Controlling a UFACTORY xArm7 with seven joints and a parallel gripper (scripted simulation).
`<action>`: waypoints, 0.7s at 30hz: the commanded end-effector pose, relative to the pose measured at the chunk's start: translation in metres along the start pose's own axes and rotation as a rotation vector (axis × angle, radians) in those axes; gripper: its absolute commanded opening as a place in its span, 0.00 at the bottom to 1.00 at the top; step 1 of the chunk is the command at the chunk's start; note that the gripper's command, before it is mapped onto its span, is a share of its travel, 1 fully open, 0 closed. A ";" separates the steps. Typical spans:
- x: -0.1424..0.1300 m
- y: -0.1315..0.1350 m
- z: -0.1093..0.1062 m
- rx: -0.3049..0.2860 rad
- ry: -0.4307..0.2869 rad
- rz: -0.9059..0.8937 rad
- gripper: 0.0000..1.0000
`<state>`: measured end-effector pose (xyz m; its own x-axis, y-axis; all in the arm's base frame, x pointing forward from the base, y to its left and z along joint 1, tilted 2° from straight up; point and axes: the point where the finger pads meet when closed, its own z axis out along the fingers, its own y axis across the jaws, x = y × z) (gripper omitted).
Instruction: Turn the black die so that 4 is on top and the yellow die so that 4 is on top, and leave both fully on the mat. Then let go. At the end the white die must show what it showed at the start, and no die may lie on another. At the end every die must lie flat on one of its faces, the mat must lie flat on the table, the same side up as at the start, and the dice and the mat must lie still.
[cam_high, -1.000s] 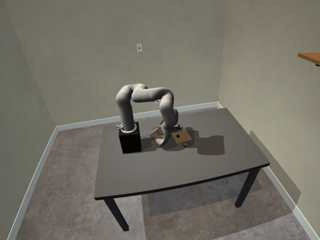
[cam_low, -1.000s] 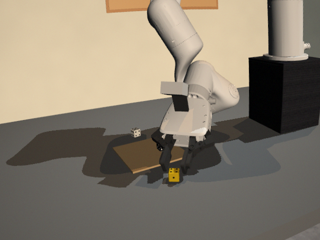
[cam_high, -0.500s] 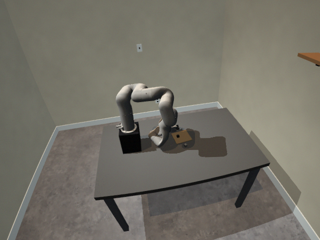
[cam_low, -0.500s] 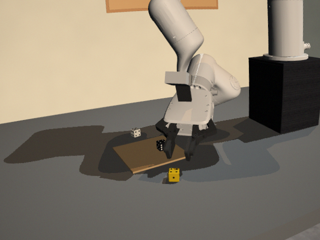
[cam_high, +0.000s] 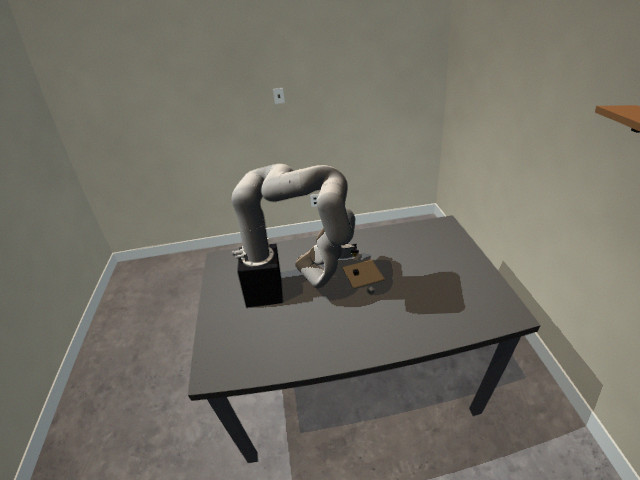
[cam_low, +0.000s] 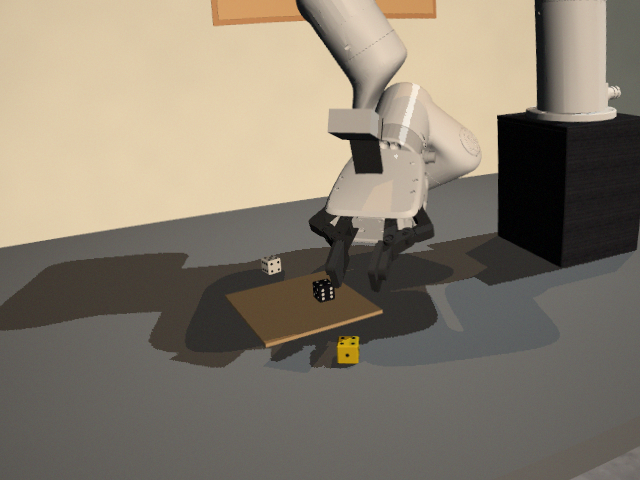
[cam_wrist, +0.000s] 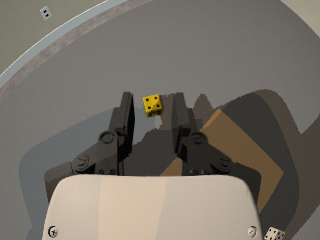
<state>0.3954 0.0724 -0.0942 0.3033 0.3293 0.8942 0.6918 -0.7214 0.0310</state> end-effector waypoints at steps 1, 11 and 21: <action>0.017 0.000 -0.009 -0.001 0.000 -0.001 0.36; 0.025 0.000 -0.013 -0.001 0.000 -0.001 0.36; 0.035 0.000 -0.006 0.001 -0.199 -0.003 0.36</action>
<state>0.3969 0.0754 -0.0646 0.3567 0.3784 0.8542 0.6924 -0.7209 0.0302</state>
